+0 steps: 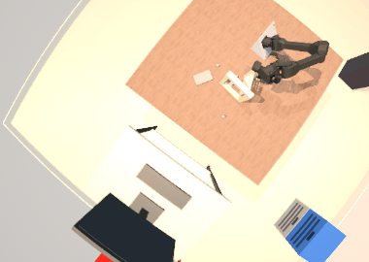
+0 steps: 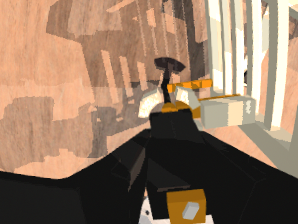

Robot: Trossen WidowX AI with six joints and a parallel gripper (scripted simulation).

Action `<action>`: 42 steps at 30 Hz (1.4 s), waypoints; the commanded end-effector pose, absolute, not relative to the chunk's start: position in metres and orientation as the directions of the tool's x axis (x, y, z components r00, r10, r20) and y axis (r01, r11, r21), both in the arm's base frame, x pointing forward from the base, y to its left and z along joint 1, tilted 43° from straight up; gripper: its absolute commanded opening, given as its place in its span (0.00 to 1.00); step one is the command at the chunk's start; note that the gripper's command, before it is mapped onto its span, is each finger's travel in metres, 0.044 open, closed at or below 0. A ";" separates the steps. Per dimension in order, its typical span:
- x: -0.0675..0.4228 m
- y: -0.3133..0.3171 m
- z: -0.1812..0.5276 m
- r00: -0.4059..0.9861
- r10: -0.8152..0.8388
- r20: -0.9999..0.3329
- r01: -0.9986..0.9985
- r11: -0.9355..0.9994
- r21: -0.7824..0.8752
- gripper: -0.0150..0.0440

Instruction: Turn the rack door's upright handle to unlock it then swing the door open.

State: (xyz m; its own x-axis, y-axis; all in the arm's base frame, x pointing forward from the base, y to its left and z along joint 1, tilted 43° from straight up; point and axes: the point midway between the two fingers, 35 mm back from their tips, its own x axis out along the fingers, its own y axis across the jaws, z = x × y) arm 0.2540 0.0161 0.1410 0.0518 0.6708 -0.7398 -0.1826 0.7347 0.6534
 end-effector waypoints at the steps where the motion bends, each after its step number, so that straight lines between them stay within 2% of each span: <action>1: 0.255 0.022 0.148 0.059 0.672 -0.738 -0.128 0.738 0.662 0.27; 29: 0.269 0.061 0.185 0.060 0.674 -0.736 0.261 0.701 0.663 0.27; 42: 0.269 0.063 0.187 0.060 0.674 -0.736 0.278 0.697 0.661 0.27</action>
State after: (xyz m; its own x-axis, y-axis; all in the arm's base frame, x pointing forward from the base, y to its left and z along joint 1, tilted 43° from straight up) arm 0.2690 0.0628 0.1861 0.0594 0.6717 -0.7385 0.2684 0.7018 0.6599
